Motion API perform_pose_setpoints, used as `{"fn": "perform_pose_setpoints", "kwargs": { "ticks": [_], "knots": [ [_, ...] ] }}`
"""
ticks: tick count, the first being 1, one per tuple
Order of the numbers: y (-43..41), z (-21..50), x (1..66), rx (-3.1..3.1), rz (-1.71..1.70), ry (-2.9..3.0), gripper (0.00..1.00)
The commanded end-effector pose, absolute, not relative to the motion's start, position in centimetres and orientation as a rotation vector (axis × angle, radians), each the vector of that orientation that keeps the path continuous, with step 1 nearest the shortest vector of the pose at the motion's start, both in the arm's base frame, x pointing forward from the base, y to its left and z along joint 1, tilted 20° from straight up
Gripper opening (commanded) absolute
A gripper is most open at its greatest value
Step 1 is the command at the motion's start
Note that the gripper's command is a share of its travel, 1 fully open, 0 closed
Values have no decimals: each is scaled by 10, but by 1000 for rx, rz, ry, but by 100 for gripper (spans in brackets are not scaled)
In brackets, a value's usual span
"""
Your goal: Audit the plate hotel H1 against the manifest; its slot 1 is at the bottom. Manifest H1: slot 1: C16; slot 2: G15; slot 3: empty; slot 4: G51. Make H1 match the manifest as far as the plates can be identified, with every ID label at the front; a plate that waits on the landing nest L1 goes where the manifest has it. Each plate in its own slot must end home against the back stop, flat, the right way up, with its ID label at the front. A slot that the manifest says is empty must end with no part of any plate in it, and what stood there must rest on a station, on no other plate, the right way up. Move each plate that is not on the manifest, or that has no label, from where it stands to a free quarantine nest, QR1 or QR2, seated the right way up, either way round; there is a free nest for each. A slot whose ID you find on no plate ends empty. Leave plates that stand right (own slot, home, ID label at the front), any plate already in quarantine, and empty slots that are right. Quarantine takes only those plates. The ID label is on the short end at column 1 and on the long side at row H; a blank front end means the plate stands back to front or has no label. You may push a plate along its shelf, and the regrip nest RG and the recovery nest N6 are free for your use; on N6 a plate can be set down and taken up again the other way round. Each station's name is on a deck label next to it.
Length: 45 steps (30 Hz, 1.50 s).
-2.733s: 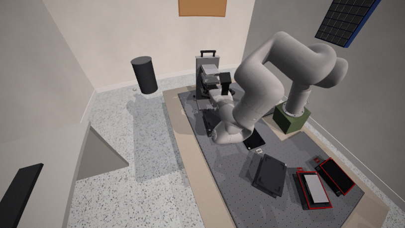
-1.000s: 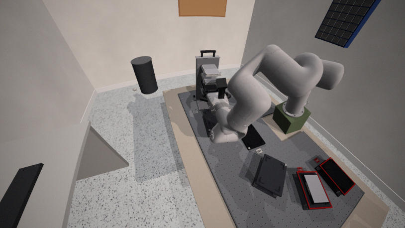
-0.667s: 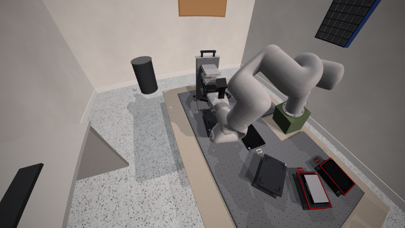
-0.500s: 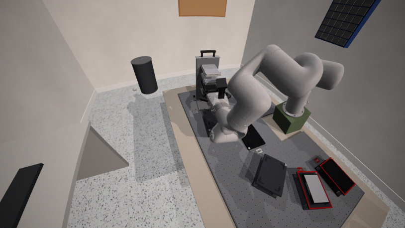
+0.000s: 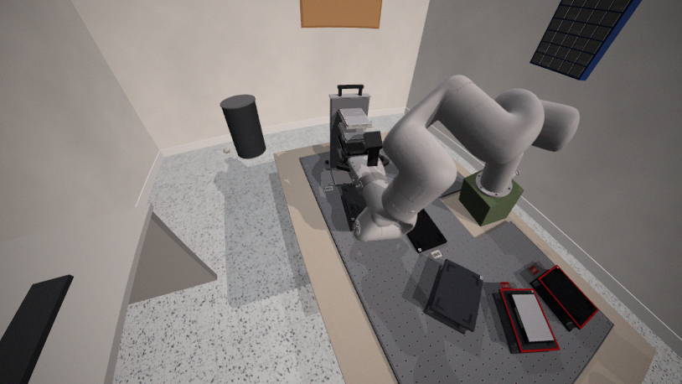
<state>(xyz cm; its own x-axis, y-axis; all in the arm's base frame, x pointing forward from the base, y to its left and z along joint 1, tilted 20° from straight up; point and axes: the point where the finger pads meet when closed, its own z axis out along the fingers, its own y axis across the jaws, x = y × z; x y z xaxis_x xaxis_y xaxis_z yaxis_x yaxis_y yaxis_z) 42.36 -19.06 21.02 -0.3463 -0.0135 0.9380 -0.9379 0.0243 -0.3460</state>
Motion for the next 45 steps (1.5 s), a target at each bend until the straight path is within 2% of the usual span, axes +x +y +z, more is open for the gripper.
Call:
{"fn": "perform_pose_setpoints", "kwargs": {
  "ticks": [1,45],
  "knots": [
    [-191,211,424,1015,1441,-1490,100],
    [-161,204,427,1015,1441,-1491,100]
  ]
}}
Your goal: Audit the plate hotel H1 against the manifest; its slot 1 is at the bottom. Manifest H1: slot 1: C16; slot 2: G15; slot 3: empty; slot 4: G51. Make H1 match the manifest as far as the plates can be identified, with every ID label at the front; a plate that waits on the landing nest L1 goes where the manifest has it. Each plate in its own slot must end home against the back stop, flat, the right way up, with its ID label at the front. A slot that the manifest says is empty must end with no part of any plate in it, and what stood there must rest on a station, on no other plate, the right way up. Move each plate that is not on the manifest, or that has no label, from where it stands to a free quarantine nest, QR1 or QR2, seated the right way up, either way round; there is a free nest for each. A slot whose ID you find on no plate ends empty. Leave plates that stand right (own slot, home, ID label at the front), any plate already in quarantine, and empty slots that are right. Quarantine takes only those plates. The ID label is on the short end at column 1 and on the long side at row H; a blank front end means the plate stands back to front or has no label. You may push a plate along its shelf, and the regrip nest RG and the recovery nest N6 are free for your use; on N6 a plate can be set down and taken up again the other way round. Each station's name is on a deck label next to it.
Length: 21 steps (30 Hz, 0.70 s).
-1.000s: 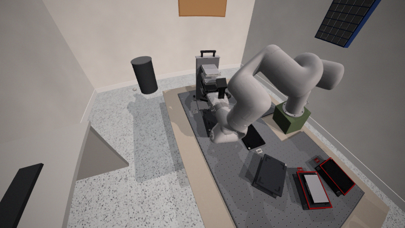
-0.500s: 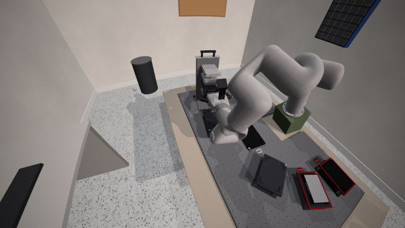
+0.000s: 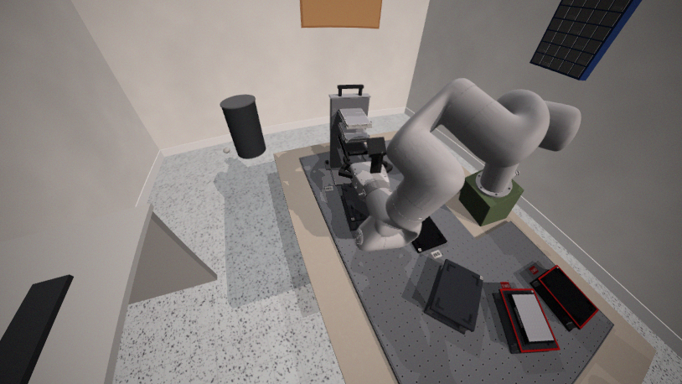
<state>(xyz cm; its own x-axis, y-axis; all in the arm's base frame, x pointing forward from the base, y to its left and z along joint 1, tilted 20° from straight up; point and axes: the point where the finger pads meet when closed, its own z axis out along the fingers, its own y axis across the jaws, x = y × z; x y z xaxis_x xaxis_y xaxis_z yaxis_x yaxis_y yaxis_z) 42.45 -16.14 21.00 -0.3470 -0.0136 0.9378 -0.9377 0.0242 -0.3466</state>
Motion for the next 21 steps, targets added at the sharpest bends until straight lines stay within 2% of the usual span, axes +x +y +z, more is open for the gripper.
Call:
{"fn": "perform_pose_setpoints", "kwargs": {
  "ticks": [1,21],
  "knots": [
    [-161,202,428,1015,1441,-1491,100],
    [-160,162,443,1015,1441,-1490,100]
  ]
}}
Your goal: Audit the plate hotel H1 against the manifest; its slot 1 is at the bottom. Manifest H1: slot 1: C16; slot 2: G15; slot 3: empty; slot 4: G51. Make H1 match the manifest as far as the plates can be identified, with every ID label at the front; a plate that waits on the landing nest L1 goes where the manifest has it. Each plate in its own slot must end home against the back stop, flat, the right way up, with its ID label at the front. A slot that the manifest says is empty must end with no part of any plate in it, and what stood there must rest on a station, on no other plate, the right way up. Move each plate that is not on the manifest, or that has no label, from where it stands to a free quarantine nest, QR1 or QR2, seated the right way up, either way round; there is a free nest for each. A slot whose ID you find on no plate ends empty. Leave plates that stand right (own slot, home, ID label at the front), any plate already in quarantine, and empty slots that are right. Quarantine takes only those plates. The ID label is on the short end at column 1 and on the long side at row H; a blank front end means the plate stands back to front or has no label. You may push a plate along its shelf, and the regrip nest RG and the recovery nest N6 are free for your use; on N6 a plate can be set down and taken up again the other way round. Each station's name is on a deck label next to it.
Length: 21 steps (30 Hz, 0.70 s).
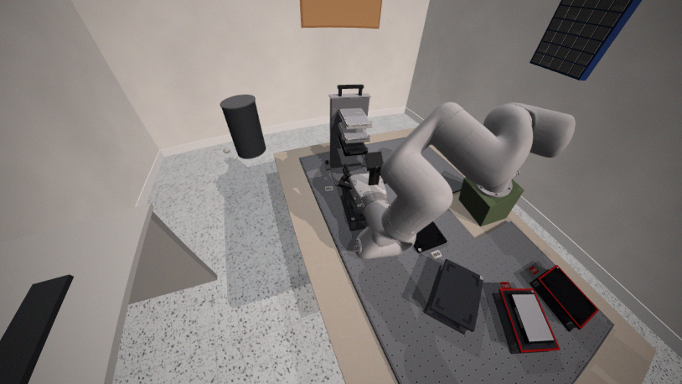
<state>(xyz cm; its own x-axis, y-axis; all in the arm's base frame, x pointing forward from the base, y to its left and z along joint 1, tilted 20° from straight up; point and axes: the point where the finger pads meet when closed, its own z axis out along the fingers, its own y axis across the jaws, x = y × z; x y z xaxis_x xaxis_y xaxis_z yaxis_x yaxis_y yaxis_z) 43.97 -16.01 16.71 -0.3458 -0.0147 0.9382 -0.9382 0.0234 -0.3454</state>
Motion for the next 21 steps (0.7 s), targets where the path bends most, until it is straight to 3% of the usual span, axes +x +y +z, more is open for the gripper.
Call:
{"fn": "perform_pose_setpoints", "kwargs": {
  "ticks": [1,21],
  "knots": [
    [-160,162,443,1015,1441,-1490,100],
    [-190,162,442,1015,1441,-1490,100]
  ]
}}
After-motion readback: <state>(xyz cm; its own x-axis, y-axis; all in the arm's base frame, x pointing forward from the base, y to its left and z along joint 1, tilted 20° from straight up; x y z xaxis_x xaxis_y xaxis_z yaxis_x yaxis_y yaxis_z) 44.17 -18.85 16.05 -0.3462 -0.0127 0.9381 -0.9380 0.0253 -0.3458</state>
